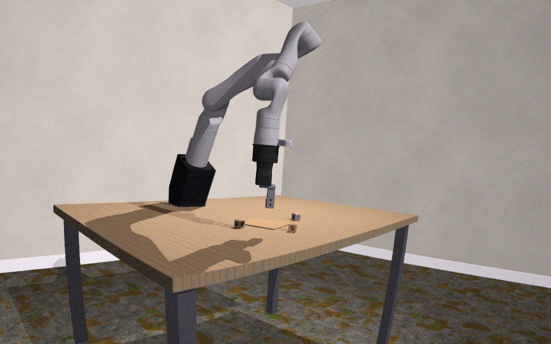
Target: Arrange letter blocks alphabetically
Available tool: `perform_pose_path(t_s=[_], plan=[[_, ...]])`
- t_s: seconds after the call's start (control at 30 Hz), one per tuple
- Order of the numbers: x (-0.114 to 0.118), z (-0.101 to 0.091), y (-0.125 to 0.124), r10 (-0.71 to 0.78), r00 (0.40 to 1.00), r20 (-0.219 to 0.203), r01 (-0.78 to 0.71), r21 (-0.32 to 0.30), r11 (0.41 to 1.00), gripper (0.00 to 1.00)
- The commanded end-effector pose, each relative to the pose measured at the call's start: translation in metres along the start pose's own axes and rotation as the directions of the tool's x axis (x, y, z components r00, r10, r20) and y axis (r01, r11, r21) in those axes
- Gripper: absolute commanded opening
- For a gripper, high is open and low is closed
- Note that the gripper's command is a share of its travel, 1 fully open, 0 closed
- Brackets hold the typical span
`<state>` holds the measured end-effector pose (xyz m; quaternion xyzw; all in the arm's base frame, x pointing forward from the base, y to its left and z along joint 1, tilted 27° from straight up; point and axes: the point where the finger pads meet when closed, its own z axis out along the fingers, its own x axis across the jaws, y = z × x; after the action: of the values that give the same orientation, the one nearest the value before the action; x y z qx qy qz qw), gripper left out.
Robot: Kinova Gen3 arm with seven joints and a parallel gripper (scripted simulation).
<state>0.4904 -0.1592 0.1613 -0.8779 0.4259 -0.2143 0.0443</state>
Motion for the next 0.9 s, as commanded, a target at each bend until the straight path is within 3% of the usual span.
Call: perform_pose_path(t_s=[0.0,0.13,0.27,0.47,0.53,0.7,0.87], plan=[[-0.015,-0.002,-0.018,-0.049,0.999,-0.012,0.05,0.025,0.998,0.49],[-0.066,0.001,-0.032,-0.209,0.978,-0.011,0.209,0.024,0.978,0.49],[-0.097,0.0,-0.035,-0.319,0.948,-0.011,0.319,0.019,0.948,0.49],[-0.156,-0.006,-0.034,-0.531,0.847,-0.014,0.531,0.009,0.847,0.49],[-0.156,-0.006,-0.034,-0.531,0.847,-0.014,0.531,0.009,0.847,0.49],[-0.193,-0.013,-0.027,-0.674,0.738,-0.02,0.674,-0.002,0.739,0.49],[-0.209,-0.017,-0.022,-0.733,0.68,-0.023,0.733,-0.009,0.68,0.49]])
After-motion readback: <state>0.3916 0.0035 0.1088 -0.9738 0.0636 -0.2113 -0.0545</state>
